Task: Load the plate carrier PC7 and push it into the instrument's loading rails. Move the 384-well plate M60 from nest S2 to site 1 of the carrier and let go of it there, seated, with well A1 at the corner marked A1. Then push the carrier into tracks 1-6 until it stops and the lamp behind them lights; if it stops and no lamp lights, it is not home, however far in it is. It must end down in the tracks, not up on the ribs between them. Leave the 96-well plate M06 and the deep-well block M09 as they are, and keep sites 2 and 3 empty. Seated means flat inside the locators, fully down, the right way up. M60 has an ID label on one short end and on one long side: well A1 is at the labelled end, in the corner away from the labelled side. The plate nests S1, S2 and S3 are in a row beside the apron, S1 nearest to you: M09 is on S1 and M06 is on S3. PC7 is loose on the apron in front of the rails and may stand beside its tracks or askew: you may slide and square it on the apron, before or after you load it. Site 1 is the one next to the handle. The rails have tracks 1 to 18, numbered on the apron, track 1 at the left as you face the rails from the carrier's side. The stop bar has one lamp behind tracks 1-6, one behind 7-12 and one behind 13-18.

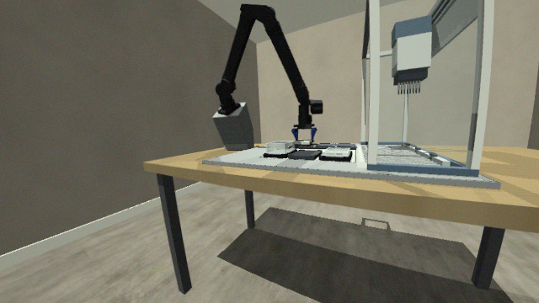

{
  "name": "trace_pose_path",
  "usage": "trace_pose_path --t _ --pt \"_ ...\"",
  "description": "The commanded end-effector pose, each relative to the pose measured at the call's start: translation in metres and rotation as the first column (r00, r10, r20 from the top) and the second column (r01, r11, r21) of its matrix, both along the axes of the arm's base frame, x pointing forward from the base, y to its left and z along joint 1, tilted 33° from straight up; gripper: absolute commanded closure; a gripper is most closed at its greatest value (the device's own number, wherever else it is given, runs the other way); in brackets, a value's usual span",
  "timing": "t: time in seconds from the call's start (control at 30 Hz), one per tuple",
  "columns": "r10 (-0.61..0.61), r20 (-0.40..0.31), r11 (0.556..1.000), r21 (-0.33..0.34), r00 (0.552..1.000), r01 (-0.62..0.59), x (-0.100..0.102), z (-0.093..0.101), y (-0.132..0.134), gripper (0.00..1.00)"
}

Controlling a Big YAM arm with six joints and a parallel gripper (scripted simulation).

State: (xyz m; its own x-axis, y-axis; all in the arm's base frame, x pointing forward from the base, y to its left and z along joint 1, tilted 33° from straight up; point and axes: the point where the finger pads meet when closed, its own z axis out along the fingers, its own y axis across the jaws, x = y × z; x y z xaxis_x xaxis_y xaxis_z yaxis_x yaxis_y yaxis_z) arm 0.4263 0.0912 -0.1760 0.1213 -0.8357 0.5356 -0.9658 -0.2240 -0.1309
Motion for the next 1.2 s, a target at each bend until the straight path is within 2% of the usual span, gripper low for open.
trace_pose_path --t 0.0,0.63,1.17 --pt "0.003 0.015 1.0 0.007 1.0 -0.003 0.015 -0.001 0.001 1.0" --pt "0.002 0.015 1.0 0.007 1.0 -0.003 0.014 -0.004 -0.001 1.0" --pt "0.002 -0.006 1.0 -0.002 1.0 -0.002 0.0 -0.01 -0.01 1.0"
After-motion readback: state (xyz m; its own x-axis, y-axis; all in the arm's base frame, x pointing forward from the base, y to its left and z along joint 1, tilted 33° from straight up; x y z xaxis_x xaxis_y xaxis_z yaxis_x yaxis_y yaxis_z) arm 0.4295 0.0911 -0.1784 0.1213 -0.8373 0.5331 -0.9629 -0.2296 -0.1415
